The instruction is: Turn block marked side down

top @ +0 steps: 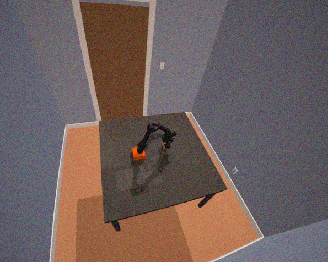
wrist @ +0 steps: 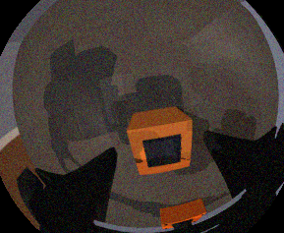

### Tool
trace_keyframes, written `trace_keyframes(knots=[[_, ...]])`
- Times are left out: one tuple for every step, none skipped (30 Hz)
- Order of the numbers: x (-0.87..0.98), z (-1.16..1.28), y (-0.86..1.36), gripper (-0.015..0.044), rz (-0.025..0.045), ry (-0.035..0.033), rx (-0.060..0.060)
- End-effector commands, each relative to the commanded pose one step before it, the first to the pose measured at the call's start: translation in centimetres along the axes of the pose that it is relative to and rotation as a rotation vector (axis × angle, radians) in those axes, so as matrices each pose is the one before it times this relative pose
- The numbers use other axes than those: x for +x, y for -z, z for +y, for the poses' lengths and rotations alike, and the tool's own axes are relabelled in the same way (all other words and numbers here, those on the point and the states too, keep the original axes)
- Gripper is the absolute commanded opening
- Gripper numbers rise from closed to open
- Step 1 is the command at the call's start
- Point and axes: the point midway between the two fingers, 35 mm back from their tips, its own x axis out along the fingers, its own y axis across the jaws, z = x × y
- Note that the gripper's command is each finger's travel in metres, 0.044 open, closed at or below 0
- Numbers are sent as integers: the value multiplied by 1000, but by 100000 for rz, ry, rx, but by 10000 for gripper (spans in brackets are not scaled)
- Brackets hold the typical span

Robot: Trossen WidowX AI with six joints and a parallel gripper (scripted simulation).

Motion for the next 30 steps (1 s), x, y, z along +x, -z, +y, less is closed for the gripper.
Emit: trace_keyframes(knots=[[695,28,68,440,248,-308,206],[128,-1,8,440,1,0,0],[77,-1,5,440,1,0,0],[26,0,2,440,0,0,0],[0,0,0,414,0,0,0],[0,0,0,387,0,0,0],[0,0,0,361,0,0,0],[0,0,0,335,0,0,0],[0,0,0,309,0,0,0],[0,0,0,282,0,0,0],[0,0,0,256,0,0,0],[0,0,0,230,0,0,0],[0,0,0,223,0,0,0],[0,0,0,217,0,0,0],[0,0,0,210,0,0,0],[0,0,0,203,0,0,0],[0,0,0,197,0,0,0],[0,0,0,190,0,0,0],[0,0,0,183,0,0,0],[0,0,0,177,0,0,0],[0,0,0,170,0,0,0],[0,0,0,163,0,0,0],[0,0,0,157,0,0,0],[0,0,0,150,0,0,0],[0,0,0,143,0,0,0],[0,0,0,137,0,0,0],[0,0,0,130,0,0,0],[0,0,0,123,0,0,0],[0,0,0,117,0,0,0],[0,0,0,110,0,0,0]])
